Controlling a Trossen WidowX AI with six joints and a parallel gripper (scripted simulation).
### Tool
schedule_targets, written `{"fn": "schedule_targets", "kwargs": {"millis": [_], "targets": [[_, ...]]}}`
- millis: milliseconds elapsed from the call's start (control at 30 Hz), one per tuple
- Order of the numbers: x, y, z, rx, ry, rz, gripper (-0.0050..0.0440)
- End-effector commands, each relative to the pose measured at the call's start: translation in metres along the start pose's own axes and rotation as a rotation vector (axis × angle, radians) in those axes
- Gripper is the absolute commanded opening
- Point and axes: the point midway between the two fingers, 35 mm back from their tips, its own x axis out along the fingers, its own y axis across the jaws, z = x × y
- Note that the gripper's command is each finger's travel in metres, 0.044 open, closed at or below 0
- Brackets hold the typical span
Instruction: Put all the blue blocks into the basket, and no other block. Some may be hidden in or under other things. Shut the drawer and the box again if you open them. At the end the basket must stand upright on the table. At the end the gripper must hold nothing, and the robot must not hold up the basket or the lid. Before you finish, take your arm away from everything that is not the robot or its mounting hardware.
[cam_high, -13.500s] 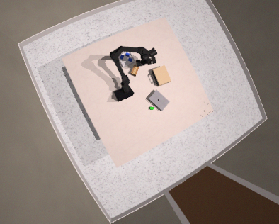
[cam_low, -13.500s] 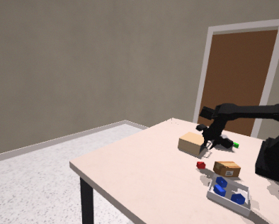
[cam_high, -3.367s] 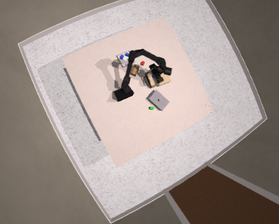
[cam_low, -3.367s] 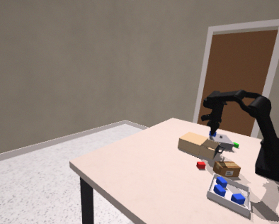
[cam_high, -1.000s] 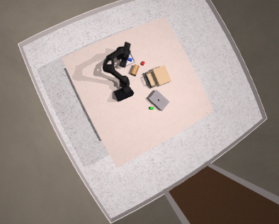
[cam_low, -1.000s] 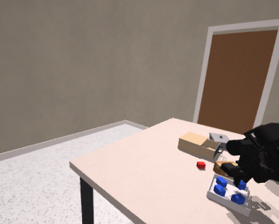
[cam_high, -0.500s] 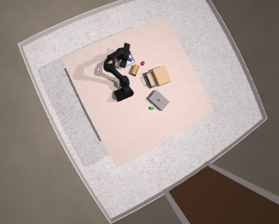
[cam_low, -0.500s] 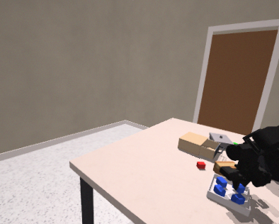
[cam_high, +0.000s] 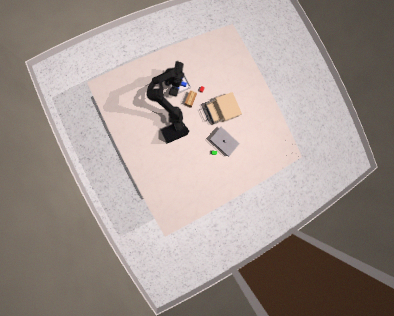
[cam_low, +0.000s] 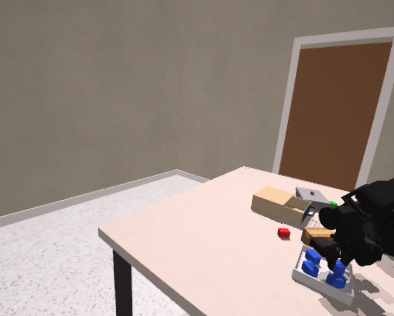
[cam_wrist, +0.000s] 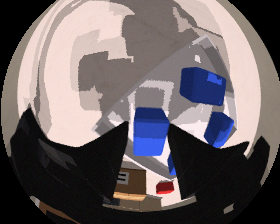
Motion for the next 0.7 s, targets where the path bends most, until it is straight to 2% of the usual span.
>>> {"fn": "schedule_targets", "kwargs": {"millis": [0,33,100,167,667], "targets": [[0.0,0.0,0.0,0.004,0.002,-0.002,0.0194],[0.0,0.0,0.0,0.004,0.002,-0.002,0.0194],[-0.013,0.0,0.0,0.004,0.002,-0.002,0.0194],[-0.013,0.0,0.0,0.004,0.002,-0.002,0.0194],[-0.113,0.0,0.0,0.004,0.002,-0.002,0.0194]]}}
